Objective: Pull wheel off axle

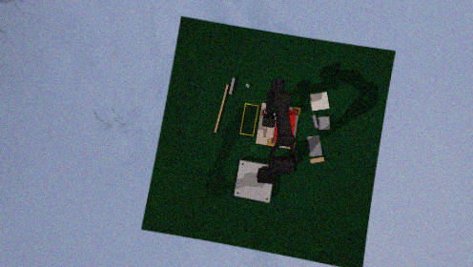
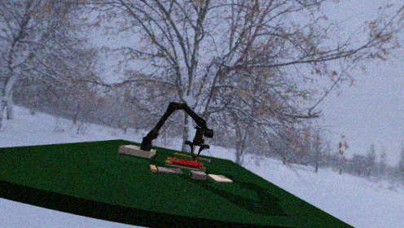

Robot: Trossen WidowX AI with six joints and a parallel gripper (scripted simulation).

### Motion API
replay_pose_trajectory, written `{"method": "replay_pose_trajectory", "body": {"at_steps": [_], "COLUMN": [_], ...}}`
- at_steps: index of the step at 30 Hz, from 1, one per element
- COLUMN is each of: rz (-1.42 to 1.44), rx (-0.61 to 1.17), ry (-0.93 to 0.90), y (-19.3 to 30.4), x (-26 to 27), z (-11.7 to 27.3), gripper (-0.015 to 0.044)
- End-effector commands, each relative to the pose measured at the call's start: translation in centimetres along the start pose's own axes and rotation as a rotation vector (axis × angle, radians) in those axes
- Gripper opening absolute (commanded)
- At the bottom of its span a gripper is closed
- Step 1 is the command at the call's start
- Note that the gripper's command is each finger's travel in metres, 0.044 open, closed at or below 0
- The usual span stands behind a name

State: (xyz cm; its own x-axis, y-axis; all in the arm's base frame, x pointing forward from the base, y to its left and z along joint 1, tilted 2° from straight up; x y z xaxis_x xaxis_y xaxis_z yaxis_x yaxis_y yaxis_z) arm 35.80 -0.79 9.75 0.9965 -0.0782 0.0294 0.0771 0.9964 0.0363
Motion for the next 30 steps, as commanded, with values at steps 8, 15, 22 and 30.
{"method": "replay_pose_trajectory", "body": {"at_steps": [8, 15, 22, 30], "rz": [0.001, 0.000, 0.000, 0.000], "rx": [0.001, 0.001, 0.001, 0.002], "ry": [-0.012, -0.013, -0.013, -0.014], "y": [0.00, 0.00, 0.00, 0.00], "x": [0.13, 0.12, 0.11, 0.09], "z": [0.82, 1.04, 1.27, 1.53], "gripper": [0.0000, 0.0000, 0.0000, 0.0000]}}
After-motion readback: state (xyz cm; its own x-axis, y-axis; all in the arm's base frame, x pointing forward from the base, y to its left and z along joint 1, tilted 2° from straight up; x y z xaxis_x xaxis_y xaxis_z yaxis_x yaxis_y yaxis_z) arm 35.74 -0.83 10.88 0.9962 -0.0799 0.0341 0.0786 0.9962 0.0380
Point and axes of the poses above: the point midway between the two fingers, 35 mm back from their tips, its own z axis back along the fingers, its own x axis across the jaws, y = z × x, the point moved 3 cm from there along z, back along the fingers, and after that the axes turned 3 degrees about z, right-handed, at the moved point
